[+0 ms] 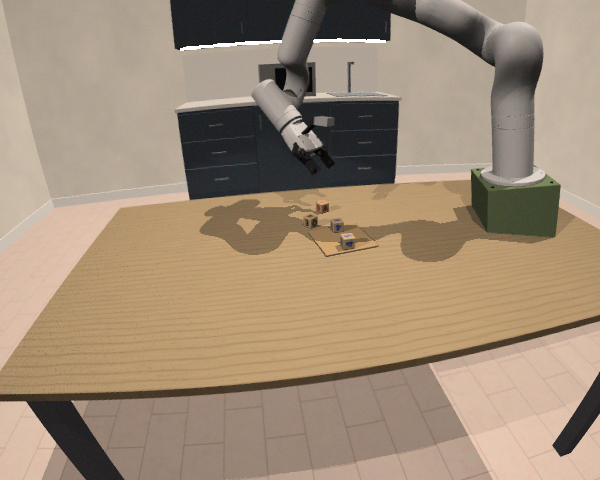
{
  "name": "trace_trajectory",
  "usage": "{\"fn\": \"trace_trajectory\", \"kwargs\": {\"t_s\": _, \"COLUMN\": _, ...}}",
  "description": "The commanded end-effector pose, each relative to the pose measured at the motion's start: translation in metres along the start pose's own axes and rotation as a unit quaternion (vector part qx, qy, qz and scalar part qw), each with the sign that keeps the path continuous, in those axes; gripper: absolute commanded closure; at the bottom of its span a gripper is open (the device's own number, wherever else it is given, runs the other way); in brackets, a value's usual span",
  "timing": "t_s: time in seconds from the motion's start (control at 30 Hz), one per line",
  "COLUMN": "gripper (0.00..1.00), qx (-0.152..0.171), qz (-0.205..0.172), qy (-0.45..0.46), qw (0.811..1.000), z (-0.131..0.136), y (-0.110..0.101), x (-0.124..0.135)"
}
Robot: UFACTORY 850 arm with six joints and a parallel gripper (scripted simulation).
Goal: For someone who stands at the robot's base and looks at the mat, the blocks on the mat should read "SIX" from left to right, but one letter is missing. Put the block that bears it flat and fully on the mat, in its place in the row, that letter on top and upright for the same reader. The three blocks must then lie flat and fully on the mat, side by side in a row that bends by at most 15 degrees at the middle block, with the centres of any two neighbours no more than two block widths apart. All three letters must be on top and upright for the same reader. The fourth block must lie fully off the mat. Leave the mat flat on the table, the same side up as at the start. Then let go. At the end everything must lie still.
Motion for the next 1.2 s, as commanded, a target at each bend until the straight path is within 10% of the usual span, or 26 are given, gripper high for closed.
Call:
{"fn": "trace_trajectory", "kwargs": {"t_s": 0.0, "gripper": 0.0, "qx": -0.021, "qz": -0.042, "qy": -0.052, "qw": 0.998, "z": 0.0, "y": 0.002, "x": -0.006}}
{"fn": "trace_trajectory", "kwargs": {"t_s": 0.53, "gripper": 0.0, "qx": -0.093, "qz": -0.135, "qy": -0.205, "qw": 0.965, "z": 0.001, "y": 0.008, "x": -0.022}}
{"fn": "trace_trajectory", "kwargs": {"t_s": 1.17, "gripper": 0.0, "qx": -0.207, "qz": -0.24, "qy": -0.421, "qw": 0.85, "z": 0.01, "y": 0.012, "x": -0.053}}
Point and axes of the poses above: the point where the finger pads meet when closed, its own y axis out along the fingers, its own z axis across the jaws, x = y × z, the point moved 9 cm from there along -y, back along the fingers, and after that the axes turned 7 degrees about -y, right-handed, at the moved point
